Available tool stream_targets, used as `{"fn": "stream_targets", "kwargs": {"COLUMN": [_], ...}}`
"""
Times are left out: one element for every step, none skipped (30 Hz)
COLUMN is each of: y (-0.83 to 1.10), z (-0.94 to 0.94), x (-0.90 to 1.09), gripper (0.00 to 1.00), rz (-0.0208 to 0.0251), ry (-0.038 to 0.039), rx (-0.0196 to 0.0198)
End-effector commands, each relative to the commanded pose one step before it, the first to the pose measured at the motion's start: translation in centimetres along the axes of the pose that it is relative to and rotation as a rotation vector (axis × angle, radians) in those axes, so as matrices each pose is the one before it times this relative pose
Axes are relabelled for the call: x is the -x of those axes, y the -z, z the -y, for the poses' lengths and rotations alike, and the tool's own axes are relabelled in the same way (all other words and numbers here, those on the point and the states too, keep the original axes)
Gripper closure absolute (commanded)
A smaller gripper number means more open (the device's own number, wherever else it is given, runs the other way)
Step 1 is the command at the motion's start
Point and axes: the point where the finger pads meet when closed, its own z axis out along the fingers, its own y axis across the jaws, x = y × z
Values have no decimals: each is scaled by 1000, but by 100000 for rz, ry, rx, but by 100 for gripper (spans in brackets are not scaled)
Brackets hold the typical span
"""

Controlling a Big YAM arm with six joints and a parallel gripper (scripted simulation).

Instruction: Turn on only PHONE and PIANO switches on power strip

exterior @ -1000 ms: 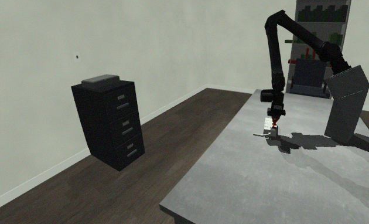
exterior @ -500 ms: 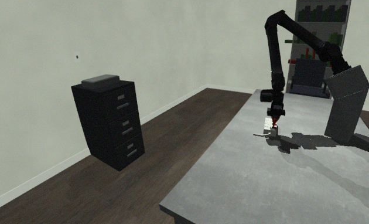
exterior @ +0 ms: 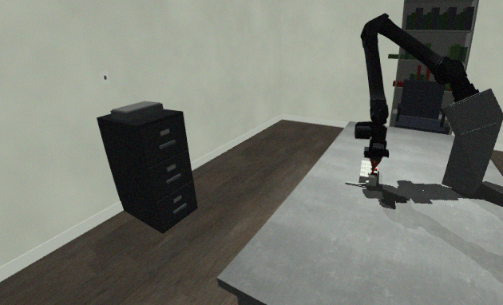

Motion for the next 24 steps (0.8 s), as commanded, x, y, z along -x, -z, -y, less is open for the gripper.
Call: {"fn": "stream_targets", "kwargs": {"y": [-144,0,0,0,0,0,0,0,0,0,0,0,0,1,2,16,53,102,138,171,156,111,20,-39], "z": [301,0,0,0,0,0,0,0,0,0,0,0,4,21,49,80,71,72,89,93,95,80,9,-6], "x": [7,0,0,0,0,0,0,0,0,0,0,0,-7,-46,-107,-151,-138,-79,-23,46,23,-54,-130,-134], "gripper": [100,100,100,100,100,100,100,100,100,100,100,100,100,100,100,100,100,100,100,100,100,100,100,100], "rz": [650,0,0,0,0,0,0,0,0,0,0,0,-4,-22,-53,-74,-51,38,130,220,189,70,-94,-150], "ry": [422,0,0,0,0,0,0,0,0,0,0,0,-6,-61,-213,-298,-202,-70,7,119,67,-49,-113,-147], "rx": [-747,0,0,0,0,0,0,0,0,0,0,0,-4,-25,-59,-122,-90,-139,-245,-324,-315,-199,56,120]}}
